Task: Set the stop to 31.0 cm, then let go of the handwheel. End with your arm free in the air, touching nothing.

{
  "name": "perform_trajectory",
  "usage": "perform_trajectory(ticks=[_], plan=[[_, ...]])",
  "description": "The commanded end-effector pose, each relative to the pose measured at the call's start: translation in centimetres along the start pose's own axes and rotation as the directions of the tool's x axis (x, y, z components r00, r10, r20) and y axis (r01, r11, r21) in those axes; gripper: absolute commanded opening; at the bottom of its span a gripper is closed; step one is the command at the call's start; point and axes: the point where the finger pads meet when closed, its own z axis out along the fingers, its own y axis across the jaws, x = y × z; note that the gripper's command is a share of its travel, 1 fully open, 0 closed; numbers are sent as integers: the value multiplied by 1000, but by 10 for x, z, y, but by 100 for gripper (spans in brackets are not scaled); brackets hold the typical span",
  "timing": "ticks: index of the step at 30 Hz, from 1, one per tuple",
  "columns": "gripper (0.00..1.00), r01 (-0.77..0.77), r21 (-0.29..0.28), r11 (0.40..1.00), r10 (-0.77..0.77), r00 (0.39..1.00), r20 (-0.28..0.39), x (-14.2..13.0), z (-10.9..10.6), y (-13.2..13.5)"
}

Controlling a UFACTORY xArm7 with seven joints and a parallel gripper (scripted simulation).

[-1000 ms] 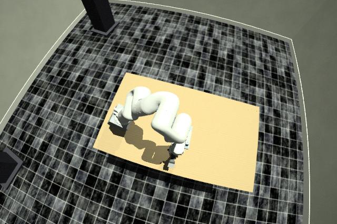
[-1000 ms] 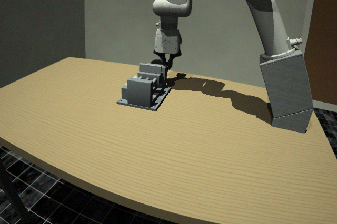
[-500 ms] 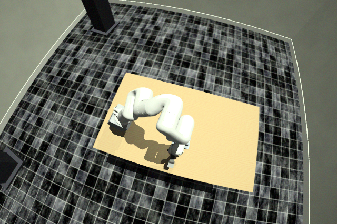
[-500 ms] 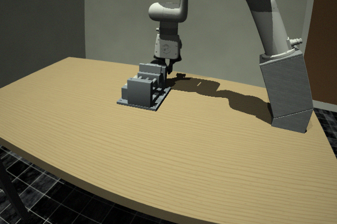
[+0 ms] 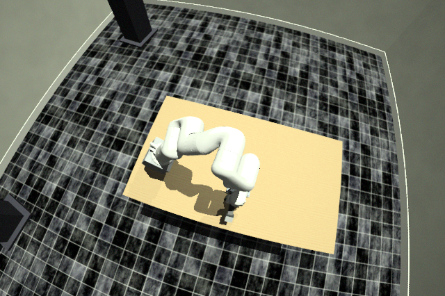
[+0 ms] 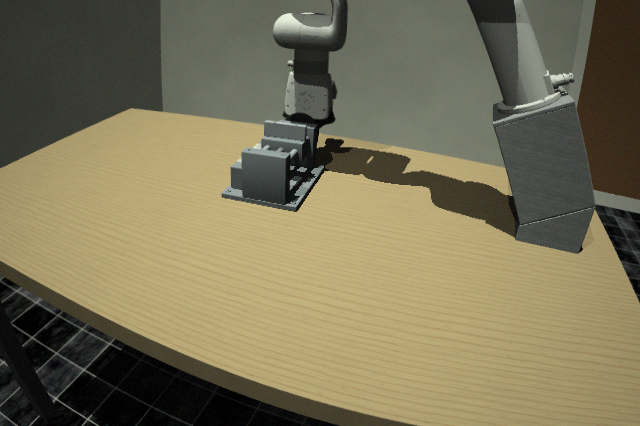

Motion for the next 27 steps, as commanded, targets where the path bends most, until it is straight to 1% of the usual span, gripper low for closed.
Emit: perform_trajectory(ticks=[1,6,15,27], plan=[[6,0,4,1000,0,1000,0,0,-2,-15],[6,0,4,1000,0,1000,0,0,-4,-20],[6,0,4,1000,0,1000,0,0,-14,-30],[6,0,4,1000,0,1000,0,0,-30,-34]])
